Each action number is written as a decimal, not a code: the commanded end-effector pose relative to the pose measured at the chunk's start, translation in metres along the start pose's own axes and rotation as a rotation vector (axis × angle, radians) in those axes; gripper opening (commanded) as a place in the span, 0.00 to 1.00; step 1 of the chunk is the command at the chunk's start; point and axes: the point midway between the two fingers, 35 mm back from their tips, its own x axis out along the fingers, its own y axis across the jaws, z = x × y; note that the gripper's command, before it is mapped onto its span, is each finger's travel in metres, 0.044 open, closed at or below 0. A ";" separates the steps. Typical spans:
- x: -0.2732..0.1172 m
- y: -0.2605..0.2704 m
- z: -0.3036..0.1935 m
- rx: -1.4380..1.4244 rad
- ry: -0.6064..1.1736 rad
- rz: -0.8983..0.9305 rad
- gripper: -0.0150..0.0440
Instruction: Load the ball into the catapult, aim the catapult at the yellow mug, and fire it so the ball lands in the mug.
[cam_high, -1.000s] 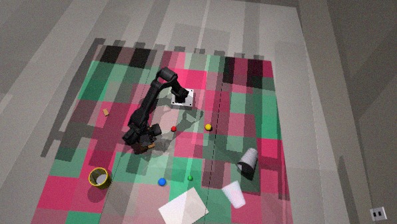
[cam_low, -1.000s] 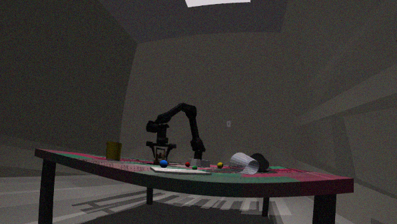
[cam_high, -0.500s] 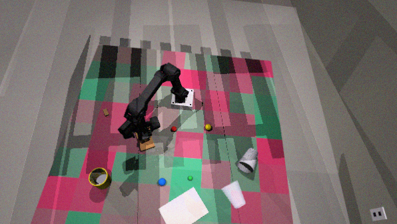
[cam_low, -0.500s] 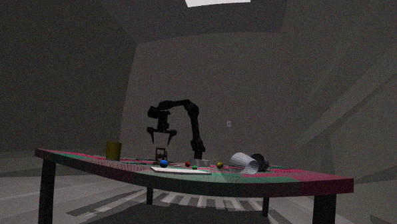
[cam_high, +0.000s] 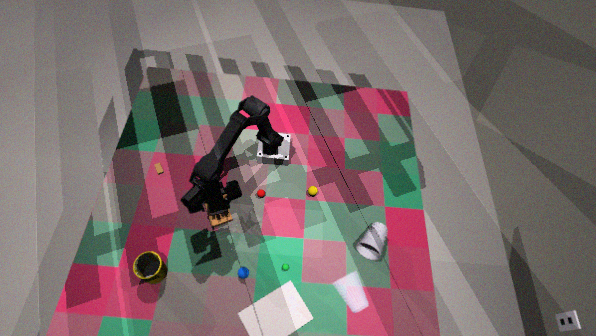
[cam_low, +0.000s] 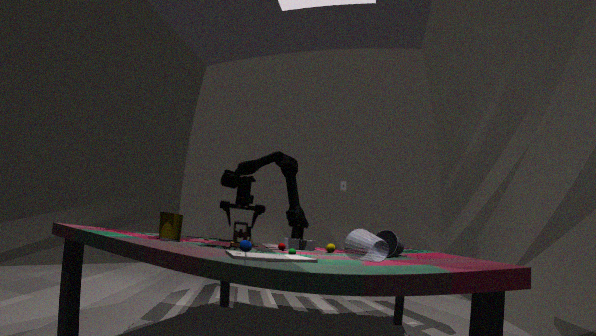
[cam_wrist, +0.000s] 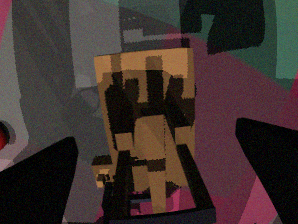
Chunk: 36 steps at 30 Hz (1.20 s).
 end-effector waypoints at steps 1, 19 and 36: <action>0.008 0.001 -0.001 0.005 0.004 0.004 1.00; 0.037 0.001 -0.001 0.005 0.004 0.004 1.00; 0.048 0.001 -0.001 0.000 0.001 0.001 0.78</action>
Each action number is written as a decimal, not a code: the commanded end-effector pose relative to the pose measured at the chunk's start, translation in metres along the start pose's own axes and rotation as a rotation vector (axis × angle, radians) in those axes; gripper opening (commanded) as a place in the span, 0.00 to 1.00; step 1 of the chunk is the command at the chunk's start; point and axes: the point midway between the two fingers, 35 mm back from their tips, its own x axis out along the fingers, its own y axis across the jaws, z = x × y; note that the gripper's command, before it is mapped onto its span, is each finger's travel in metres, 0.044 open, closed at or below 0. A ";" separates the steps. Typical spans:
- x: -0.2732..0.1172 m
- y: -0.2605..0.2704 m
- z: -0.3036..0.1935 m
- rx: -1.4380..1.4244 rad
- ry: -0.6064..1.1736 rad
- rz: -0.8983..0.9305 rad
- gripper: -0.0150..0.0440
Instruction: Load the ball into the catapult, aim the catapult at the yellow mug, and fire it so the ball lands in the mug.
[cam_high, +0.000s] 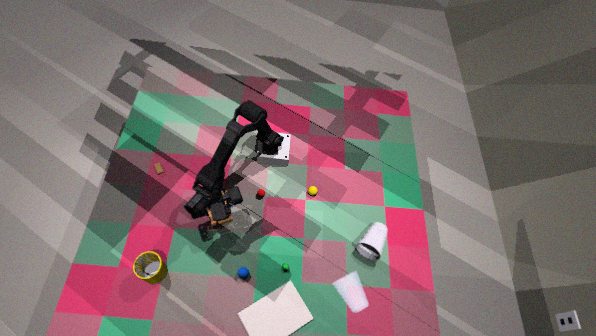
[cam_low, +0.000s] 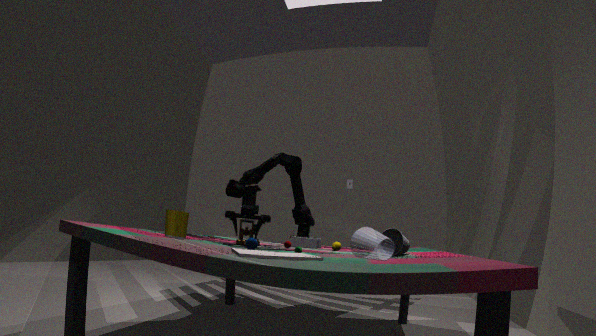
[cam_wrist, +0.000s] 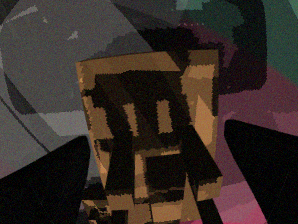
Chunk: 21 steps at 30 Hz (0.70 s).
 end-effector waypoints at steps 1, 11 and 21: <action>-0.001 0.000 0.000 0.000 -0.001 -0.001 0.73; -0.001 0.000 0.000 0.000 -0.001 -0.001 0.45; -0.050 0.000 0.000 0.006 0.000 0.001 0.25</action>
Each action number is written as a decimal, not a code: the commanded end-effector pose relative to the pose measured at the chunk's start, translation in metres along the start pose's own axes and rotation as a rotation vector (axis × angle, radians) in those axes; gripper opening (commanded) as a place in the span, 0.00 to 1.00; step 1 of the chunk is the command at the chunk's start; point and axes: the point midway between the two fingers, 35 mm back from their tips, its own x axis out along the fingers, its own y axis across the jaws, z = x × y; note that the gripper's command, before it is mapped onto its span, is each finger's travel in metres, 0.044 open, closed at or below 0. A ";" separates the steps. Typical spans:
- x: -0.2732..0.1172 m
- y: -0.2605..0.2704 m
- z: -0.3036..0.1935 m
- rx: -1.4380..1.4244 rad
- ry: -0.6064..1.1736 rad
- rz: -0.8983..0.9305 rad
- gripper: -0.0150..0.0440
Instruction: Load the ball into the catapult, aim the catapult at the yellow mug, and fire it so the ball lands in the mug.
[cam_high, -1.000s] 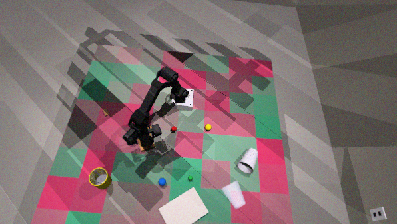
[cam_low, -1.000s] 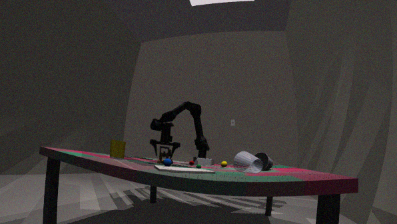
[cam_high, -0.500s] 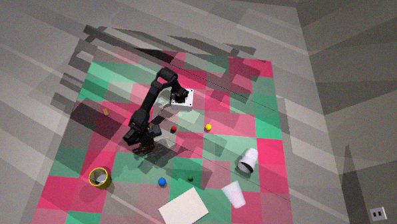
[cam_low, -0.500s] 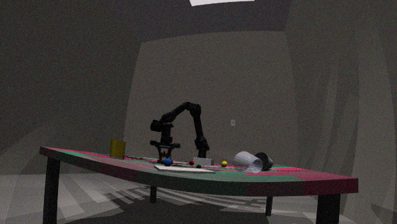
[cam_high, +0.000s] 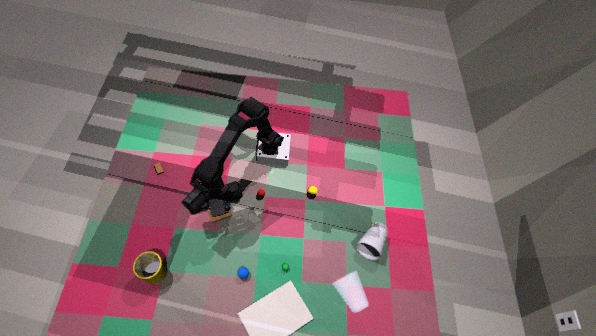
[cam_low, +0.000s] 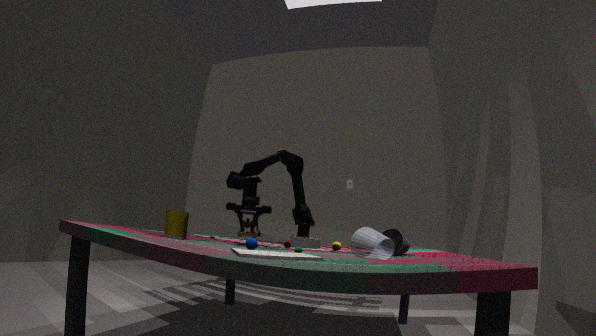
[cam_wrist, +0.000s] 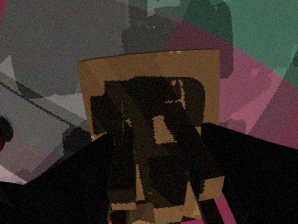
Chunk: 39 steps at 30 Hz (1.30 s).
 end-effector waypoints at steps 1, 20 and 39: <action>-0.014 -0.002 0.001 0.017 -0.010 -0.016 0.25; -0.012 -0.008 0.001 0.653 -0.013 -0.013 0.25; -0.011 -0.027 -0.011 1.043 -0.015 -0.013 0.25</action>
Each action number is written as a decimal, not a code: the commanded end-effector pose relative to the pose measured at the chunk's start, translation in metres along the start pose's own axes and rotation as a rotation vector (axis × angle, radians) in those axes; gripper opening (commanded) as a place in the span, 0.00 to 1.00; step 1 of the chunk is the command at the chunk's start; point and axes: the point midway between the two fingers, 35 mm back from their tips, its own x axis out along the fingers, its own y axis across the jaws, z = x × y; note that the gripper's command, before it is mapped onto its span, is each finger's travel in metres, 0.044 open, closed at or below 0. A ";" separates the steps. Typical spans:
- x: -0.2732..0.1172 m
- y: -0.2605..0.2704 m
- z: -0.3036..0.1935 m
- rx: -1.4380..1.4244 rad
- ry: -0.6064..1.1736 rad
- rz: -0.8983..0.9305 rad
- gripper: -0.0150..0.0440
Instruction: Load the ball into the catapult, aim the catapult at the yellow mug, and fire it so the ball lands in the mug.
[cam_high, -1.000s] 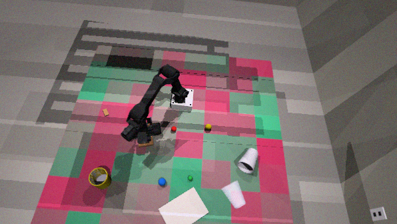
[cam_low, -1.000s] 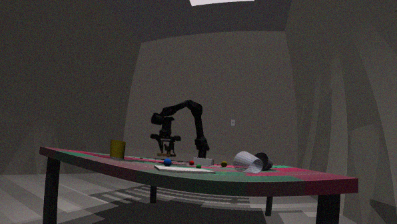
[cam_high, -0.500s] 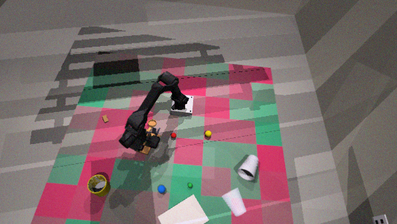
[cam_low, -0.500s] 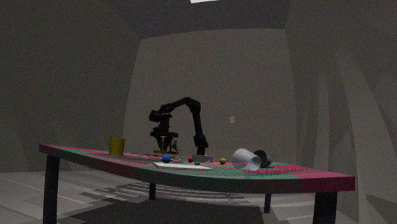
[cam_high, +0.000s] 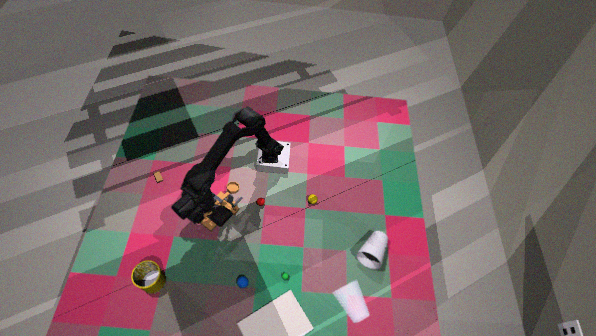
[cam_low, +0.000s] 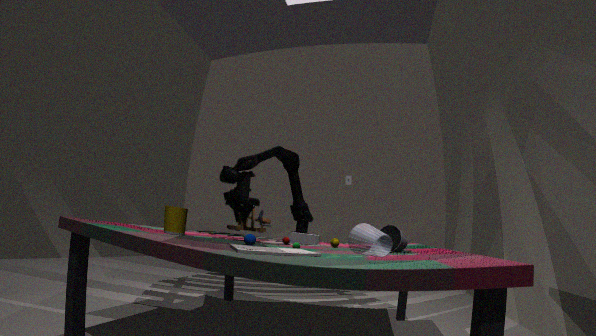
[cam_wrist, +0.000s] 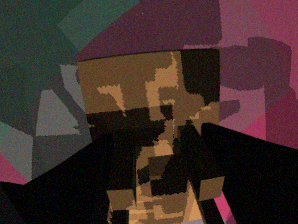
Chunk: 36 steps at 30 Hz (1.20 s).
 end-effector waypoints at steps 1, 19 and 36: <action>-0.002 -0.001 0.003 0.012 -0.009 -0.003 0.25; 0.027 -0.002 0.004 0.013 -0.009 -0.003 0.25; 0.042 -0.002 0.004 0.008 -0.005 0.000 0.25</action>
